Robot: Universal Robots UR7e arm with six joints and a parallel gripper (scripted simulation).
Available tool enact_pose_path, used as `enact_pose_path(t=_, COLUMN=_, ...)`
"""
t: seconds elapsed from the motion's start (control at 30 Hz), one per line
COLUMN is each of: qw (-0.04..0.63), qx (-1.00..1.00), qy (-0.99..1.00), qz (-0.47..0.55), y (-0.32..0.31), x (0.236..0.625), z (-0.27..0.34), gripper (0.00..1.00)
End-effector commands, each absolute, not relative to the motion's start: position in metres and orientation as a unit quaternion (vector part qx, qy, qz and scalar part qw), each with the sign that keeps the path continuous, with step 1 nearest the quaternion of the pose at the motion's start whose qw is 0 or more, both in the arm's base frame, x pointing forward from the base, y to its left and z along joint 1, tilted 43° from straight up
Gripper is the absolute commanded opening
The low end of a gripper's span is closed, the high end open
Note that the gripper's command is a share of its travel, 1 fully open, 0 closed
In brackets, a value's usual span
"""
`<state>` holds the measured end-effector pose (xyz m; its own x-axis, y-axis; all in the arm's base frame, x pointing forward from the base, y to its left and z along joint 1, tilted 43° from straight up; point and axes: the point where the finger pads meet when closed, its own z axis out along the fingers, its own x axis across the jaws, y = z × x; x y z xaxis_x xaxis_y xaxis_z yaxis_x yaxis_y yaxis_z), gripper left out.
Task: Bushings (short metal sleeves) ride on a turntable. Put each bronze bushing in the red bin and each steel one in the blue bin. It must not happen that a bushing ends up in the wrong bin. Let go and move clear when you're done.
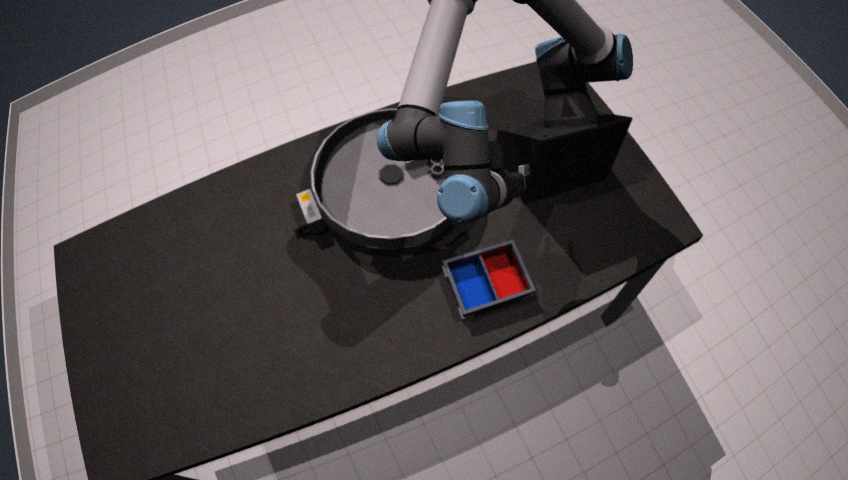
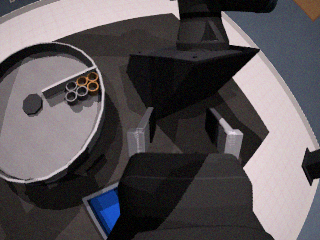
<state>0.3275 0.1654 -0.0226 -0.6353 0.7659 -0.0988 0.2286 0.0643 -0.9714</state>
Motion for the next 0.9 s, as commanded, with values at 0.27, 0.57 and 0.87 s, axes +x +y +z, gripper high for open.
enact_pose_path(t=0.27, qw=0.231, qx=-0.359, qy=-0.692, qz=0.582, y=0.146, x=0.382, z=0.026, gripper=1.0)
enact_pose_path(t=0.57, qw=0.231, qx=-0.359, qy=-0.692, qz=0.582, y=0.137, x=0.406, z=0.048, gripper=1.0)
enact_pose_path(t=0.87, qw=0.231, qx=-0.359, qy=-0.692, qz=0.582, y=0.122, x=0.447, z=0.084, gripper=1.0)
